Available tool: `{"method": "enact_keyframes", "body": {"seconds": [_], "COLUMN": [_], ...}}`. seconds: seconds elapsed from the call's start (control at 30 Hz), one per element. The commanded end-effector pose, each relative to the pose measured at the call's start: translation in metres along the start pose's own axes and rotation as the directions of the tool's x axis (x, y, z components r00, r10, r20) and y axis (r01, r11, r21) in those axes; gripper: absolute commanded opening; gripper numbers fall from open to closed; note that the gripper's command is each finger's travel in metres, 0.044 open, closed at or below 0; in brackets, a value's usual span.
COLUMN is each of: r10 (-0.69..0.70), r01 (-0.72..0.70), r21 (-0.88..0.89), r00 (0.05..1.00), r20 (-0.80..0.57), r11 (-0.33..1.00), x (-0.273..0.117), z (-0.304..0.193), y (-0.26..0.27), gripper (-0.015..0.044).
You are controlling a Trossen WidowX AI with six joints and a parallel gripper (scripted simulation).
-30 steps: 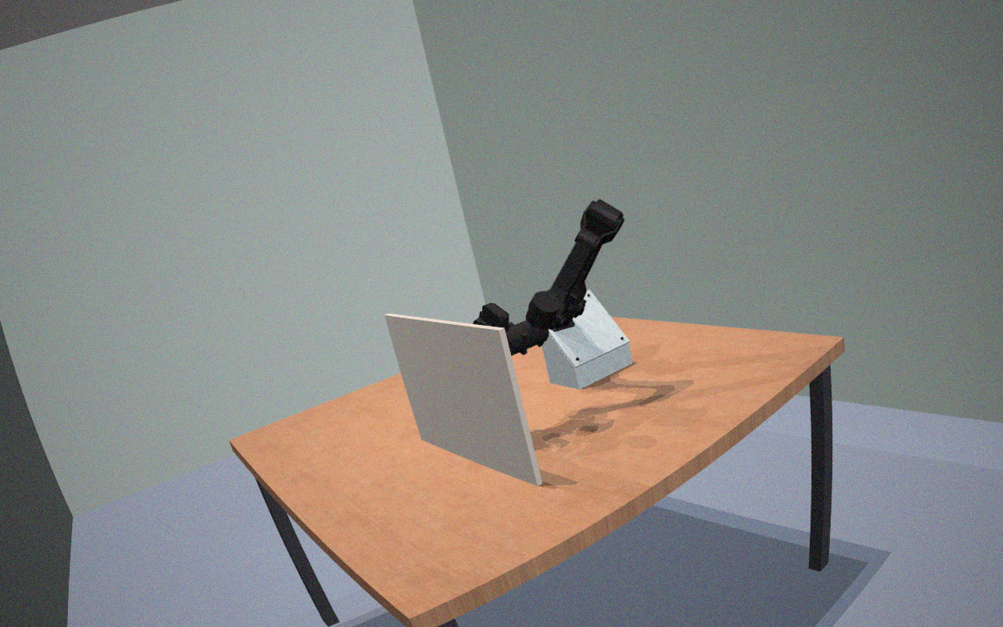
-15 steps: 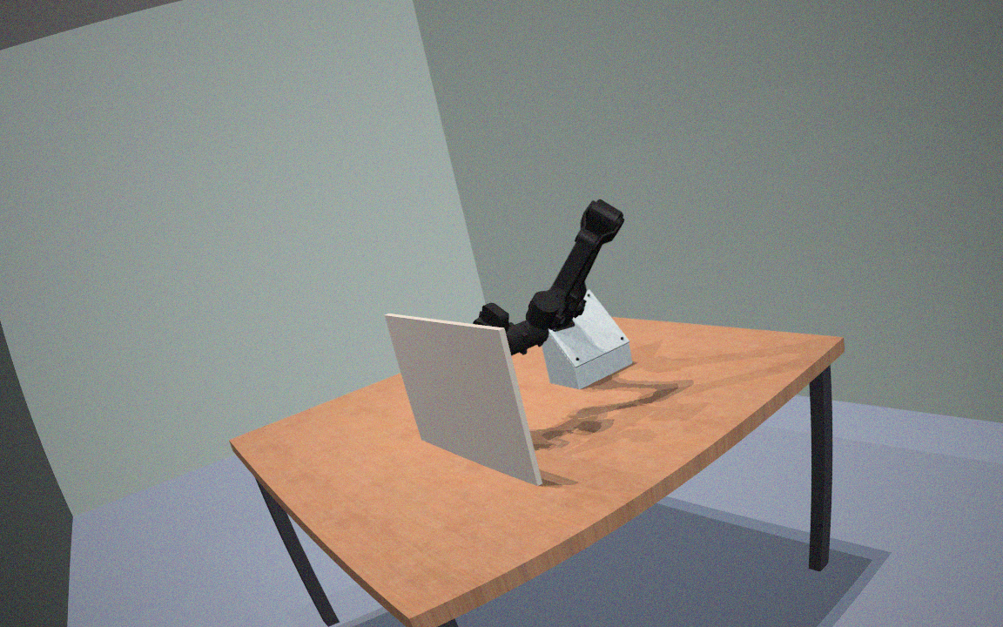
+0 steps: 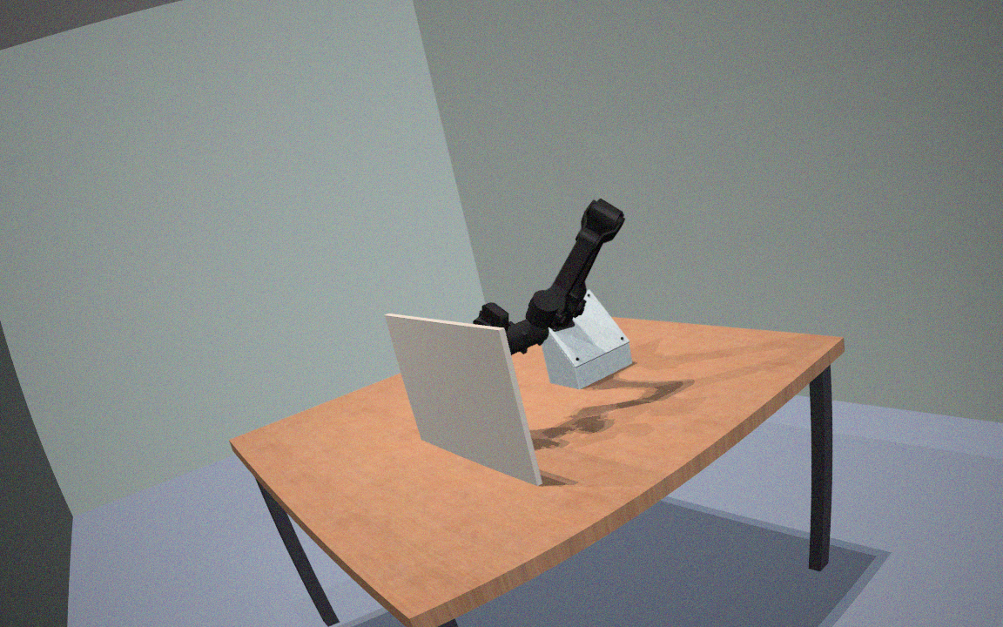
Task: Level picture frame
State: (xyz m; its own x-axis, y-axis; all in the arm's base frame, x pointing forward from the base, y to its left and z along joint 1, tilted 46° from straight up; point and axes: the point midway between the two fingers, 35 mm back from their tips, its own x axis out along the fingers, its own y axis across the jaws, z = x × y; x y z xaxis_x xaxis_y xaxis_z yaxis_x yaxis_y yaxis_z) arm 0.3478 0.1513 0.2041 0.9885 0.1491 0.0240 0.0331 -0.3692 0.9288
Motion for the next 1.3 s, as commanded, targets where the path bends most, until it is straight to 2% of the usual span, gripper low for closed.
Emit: {"method": "enact_keyframes", "body": {"seconds": [0.0, 1.27], "r10": [0.014, 0.014], "r01": [-0.014, -0.014], "r21": [0.008, 0.008], "r00": [1.000, 1.000], "r20": [0.002, 0.002], "r11": [1.000, 1.000], "x": [0.0004, 0.0004], "z": [-0.0001, -0.0001], "y": [0.0063, 0.0107], "gripper": [0.0000, 0.0000]}}
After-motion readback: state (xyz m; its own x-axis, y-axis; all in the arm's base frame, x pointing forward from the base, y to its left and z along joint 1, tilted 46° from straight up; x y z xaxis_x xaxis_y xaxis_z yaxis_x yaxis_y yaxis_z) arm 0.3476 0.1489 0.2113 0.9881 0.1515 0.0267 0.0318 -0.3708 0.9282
